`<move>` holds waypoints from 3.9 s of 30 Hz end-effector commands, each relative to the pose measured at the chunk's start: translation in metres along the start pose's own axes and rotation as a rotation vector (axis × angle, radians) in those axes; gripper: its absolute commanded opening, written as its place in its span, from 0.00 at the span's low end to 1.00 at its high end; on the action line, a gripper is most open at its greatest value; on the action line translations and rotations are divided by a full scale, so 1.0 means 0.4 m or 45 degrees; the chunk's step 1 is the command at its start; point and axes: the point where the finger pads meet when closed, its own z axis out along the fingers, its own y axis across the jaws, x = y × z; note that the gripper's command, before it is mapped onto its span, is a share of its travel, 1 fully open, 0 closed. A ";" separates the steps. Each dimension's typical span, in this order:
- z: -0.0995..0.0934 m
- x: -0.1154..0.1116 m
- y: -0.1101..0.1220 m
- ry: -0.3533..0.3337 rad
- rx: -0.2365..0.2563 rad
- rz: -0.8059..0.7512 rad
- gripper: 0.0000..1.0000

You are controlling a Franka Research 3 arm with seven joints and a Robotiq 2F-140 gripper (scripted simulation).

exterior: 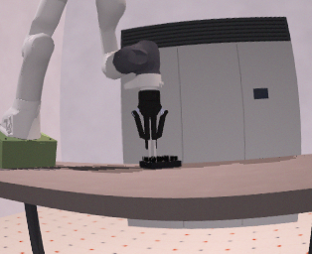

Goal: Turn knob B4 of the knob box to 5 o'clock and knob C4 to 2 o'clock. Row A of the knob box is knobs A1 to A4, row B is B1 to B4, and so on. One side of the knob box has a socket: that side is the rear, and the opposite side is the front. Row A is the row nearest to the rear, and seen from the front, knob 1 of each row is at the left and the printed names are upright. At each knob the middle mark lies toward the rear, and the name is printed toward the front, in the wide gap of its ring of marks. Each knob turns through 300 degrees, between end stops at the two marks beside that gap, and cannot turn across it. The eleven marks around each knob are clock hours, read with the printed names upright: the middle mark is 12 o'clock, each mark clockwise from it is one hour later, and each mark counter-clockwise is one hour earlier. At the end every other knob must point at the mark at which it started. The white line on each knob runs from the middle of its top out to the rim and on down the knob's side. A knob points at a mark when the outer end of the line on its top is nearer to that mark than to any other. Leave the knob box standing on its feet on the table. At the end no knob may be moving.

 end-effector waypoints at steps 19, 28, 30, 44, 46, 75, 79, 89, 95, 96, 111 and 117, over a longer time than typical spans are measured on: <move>0.000 0.000 0.002 0.001 -0.002 0.001 0.05; 0.000 0.000 0.002 0.001 -0.002 0.056 0.05; 0.000 0.000 0.002 0.001 -0.002 0.078 0.05; 0.000 0.000 0.002 0.001 -0.002 0.305 0.05; 0.000 0.000 0.002 0.001 -0.002 0.357 0.05; 0.000 0.000 0.002 0.002 -0.002 0.947 0.05; 0.000 0.000 0.002 0.002 -0.002 1.026 0.05; 0.000 0.000 0.002 0.002 -0.002 1.213 0.05; 0.000 0.000 0.002 0.002 -0.002 1.332 0.05; 0.000 0.000 0.002 0.002 -0.002 1.352 0.05; 0.000 0.000 0.002 0.002 -0.001 1.639 0.05; 0.000 0.000 0.002 0.002 -0.001 1.717 0.05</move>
